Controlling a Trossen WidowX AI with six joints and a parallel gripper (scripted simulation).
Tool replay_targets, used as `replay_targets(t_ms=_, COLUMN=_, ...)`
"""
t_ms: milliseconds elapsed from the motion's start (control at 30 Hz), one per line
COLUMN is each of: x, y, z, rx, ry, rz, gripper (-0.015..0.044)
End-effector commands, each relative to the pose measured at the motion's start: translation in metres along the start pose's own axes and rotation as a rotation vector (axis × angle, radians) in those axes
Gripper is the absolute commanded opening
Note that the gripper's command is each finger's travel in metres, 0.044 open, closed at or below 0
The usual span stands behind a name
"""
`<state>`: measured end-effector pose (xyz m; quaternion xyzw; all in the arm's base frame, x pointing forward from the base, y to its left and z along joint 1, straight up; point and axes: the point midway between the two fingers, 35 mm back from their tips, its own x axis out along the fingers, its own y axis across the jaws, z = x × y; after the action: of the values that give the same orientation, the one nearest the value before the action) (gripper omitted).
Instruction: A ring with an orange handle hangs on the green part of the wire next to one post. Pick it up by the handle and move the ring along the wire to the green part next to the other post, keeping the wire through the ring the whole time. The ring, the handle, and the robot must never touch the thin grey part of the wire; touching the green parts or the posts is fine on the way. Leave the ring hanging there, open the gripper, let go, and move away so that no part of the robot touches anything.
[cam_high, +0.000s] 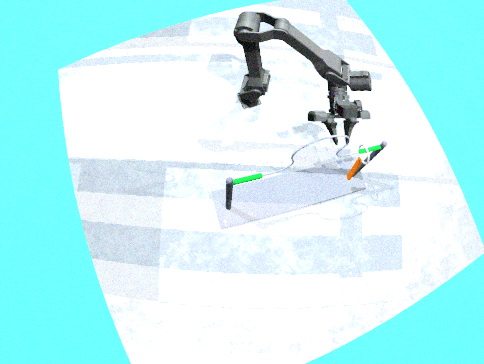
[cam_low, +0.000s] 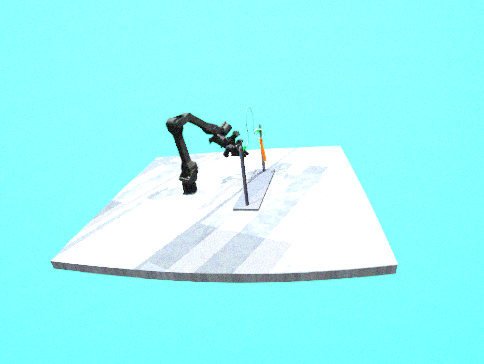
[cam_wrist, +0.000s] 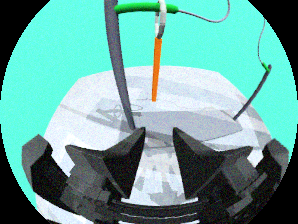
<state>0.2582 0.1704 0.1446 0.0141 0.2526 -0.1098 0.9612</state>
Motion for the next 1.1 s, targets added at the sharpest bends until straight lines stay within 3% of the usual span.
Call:
replay_targets(t_ms=0, x=0.000, y=-0.001, z=0.001, rx=0.002, ry=-0.003, rz=-0.003, gripper=0.0160)
replay_targets(t_ms=167, x=0.000, y=-0.001, z=0.001, rx=0.002, ry=-0.003, rz=-0.003, gripper=0.0160)
replay_targets(t_ms=367, x=-0.048, y=-0.001, z=0.001, rx=-0.001, ry=-0.001, rz=0.001, gripper=0.0317)
replay_targets(t_ms=533, x=-0.050, y=-0.001, z=0.001, rx=-0.001, ry=-0.002, rz=0.001, gripper=0.0440)
replay_targets(t_ms=1067, x=-0.050, y=-0.001, z=0.001, rx=-0.001, ry=-0.002, rz=0.001, gripper=0.0440)
